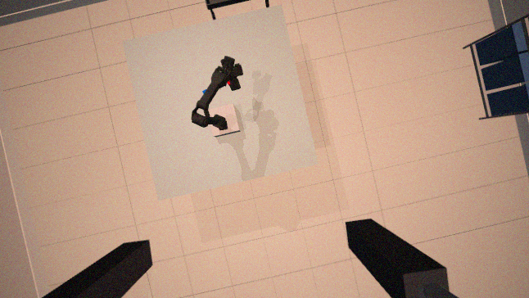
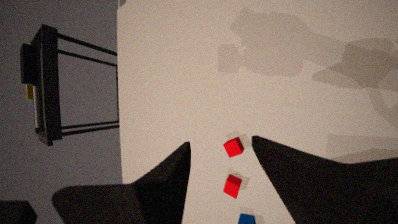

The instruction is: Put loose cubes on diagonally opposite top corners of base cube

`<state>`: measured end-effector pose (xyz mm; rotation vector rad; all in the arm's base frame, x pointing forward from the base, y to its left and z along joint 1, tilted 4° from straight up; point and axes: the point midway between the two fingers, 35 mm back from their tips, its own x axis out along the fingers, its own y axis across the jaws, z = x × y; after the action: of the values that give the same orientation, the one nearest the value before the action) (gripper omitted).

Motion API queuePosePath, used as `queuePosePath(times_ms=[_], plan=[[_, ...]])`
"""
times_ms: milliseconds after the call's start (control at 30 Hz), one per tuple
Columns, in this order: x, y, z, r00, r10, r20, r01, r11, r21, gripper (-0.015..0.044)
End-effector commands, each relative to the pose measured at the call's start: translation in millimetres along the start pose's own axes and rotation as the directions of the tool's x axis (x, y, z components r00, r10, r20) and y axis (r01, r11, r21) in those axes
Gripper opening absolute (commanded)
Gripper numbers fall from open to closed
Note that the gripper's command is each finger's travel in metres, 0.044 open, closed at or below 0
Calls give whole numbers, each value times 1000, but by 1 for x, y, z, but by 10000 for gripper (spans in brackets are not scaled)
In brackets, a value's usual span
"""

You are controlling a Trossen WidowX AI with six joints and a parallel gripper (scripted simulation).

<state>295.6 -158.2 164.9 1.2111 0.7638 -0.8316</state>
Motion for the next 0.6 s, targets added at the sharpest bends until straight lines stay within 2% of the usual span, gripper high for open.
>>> queuePosePath(times_ms=[0,433,567], plan=[[16,6,-12,995,-76,-60,71,994,-86,265],[74,11,-73,885,-402,-232,273,855,-440,265],[80,10,-81,865,-440,-242,287,829,-481,265]])
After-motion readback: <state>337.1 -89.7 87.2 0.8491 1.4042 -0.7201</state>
